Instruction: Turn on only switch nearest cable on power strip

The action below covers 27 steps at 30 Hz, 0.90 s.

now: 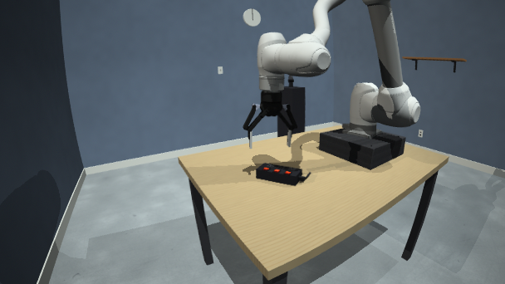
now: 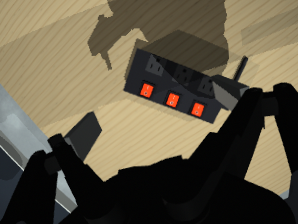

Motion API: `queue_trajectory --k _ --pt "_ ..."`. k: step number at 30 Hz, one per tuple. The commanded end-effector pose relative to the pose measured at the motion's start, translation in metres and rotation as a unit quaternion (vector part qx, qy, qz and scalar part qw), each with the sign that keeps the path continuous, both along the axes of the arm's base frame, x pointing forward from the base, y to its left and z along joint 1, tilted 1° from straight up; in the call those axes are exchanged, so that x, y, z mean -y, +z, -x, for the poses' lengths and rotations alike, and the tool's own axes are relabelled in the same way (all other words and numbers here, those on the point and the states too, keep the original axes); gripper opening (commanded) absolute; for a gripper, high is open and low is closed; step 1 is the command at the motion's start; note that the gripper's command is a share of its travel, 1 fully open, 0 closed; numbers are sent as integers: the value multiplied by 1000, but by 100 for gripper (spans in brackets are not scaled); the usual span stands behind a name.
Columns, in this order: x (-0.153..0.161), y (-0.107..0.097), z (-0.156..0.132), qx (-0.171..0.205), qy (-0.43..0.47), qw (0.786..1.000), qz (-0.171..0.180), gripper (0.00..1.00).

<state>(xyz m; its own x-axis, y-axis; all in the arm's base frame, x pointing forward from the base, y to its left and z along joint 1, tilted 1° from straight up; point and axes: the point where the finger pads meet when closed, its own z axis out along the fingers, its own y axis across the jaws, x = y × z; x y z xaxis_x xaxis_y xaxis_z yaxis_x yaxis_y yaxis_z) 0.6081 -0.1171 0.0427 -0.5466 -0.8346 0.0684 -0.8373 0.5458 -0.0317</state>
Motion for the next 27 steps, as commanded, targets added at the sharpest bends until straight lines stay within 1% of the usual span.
queue_trajectory --k 1,4,6,7,10,12,13,27 --pt "6 -9 -11 -7 138 990 -13 100" --pt "8 -12 -16 -11 223 975 -12 100" --pt "8 -12 -16 -11 223 975 -12 100" --pt "8 -13 -16 -16 303 953 -14 100" --pt "9 -14 -18 -19 364 931 -18 100" --pt "9 -14 -18 -21 416 909 -26 100" --pt "9 -14 -18 -21 440 897 -31 0" --pt "9 -14 -18 -21 444 895 -32 0"
